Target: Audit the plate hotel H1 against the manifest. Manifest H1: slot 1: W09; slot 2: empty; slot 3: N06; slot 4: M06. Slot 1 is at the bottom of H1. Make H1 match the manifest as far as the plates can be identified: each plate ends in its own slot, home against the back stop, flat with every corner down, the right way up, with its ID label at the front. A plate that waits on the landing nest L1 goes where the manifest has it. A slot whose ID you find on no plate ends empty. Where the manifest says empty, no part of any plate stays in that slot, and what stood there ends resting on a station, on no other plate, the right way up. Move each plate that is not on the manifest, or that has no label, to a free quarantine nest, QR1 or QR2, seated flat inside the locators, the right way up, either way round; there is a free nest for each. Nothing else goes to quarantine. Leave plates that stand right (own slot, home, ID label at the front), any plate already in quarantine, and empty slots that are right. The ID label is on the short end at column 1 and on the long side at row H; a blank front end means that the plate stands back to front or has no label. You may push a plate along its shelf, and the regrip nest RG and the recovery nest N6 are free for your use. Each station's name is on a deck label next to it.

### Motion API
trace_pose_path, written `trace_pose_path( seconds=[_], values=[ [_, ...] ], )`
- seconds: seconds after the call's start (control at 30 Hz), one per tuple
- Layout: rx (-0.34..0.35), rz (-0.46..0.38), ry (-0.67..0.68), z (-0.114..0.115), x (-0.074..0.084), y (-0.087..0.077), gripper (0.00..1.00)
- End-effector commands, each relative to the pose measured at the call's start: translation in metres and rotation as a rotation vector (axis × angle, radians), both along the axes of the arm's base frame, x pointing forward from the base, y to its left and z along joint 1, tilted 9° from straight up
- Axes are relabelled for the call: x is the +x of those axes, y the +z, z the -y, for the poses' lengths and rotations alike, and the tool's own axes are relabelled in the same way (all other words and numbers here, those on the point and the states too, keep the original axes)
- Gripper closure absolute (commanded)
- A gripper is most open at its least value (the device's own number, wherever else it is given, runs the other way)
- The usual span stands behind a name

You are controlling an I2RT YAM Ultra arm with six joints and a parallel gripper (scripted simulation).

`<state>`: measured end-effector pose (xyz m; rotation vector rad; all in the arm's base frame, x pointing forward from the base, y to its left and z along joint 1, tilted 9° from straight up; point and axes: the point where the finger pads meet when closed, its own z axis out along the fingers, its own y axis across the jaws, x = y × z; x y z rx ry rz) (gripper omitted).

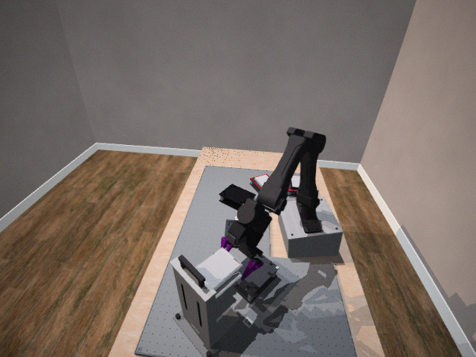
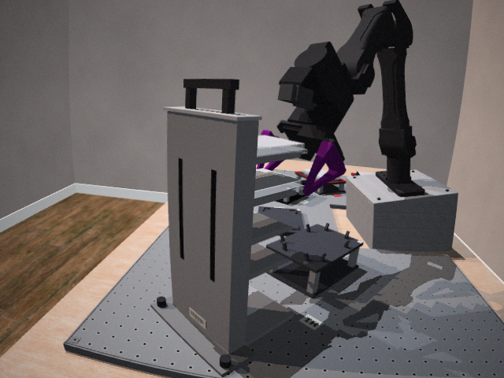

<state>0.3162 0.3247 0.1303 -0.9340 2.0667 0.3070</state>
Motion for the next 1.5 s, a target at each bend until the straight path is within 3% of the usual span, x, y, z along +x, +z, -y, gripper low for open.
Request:
trace_pose_path(
  seconds=[0.0, 0.43, 0.47, 1.47],
  values=[
    [0.022, 0.022, 0.003, -0.0062, 0.0051, 0.0127, 0.0],
    [0.022, 0.022, 0.003, -0.0074, 0.0062, 0.0129, 0.0],
    [0.022, 0.022, 0.003, -0.0074, 0.0062, 0.0129, 0.14],
    [0.022, 0.022, 0.003, -0.0036, 0.0026, 0.0126, 0.14]
  ],
)
